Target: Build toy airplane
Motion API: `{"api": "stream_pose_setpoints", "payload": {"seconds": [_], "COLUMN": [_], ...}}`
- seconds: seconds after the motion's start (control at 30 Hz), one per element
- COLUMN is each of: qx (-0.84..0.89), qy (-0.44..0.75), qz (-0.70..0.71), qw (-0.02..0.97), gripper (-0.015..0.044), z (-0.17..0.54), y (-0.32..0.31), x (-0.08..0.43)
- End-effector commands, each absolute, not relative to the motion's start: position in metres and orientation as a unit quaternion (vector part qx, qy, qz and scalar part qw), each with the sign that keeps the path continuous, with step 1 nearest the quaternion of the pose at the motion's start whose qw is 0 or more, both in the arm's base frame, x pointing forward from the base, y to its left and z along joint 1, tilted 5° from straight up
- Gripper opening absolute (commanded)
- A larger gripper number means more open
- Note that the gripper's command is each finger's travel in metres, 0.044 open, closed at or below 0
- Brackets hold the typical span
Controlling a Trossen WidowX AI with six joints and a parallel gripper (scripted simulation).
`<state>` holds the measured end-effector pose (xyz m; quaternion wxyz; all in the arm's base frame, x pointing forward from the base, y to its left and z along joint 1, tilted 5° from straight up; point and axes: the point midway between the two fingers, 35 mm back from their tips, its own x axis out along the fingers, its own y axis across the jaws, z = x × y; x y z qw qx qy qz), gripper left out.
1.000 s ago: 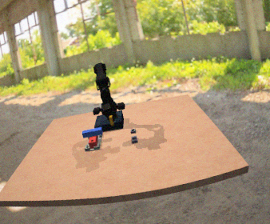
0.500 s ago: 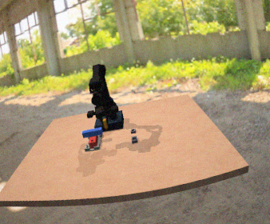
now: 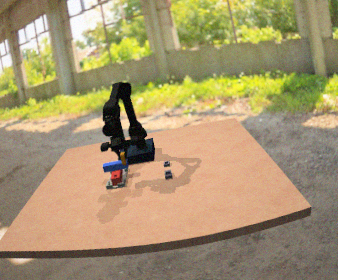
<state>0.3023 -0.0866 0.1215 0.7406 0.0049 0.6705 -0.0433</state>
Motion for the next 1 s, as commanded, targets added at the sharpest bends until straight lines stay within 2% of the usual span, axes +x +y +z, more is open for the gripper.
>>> {"api": "stream_pose_setpoints", "payload": {"seconds": [0.0, 0.6, 0.7, 0.97], "qx": [0.002, -0.009, -0.009, -0.009], "qy": [0.671, 0.673, 0.673, 0.673], "qz": [-0.04, -0.037, -0.037, -0.037], "qw": [0.74, 0.739, 0.739, 0.739], "gripper": [0.0, 0.0, 0.0066, 0.0066], "z": [0.119, 0.113, 0.113, 0.113], "y": [-0.1, -0.149, -0.149, -0.149], "x": [0.304, 0.299, 0.299, 0.299]}}
